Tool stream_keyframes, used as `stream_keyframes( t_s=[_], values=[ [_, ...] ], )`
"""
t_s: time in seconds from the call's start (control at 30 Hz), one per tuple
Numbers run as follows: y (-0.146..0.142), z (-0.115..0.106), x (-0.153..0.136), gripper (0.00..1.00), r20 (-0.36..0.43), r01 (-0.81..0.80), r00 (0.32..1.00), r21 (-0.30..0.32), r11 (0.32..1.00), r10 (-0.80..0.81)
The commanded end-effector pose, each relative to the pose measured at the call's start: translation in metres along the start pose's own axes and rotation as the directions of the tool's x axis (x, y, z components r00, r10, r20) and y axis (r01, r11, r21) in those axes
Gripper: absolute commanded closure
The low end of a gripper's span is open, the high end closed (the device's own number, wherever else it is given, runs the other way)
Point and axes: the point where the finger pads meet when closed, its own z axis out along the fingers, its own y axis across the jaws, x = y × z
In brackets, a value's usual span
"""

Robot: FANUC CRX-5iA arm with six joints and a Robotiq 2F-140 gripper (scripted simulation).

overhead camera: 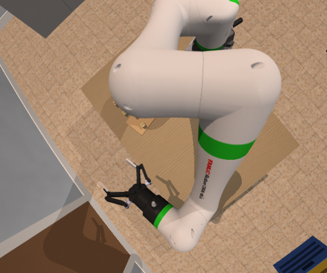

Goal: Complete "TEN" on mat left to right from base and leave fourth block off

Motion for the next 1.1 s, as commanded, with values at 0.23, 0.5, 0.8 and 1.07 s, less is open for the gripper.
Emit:
stream_keyframes(
  t_s=[0.23, 0.5, 0.8, 1.07],
  values=[
    [0.0, 0.0, 0.0, 0.0, 0.0, 0.0, 1.0, 0.0, 1.0, 0.0],
    [0.0, 0.0, 0.0, 0.0, 0.0, 0.0, 1.0, 0.0, 1.0, 0.0],
    [0.002, 0.022, -0.035, 0.0, -0.003, -0.094, 0.995, 0.107, 0.99, 0.095],
    [-0.003, 0.058, -0.099, 0.0, 0.018, -0.271, 0.96, 0.306, 0.913, 0.279]
  ],
)
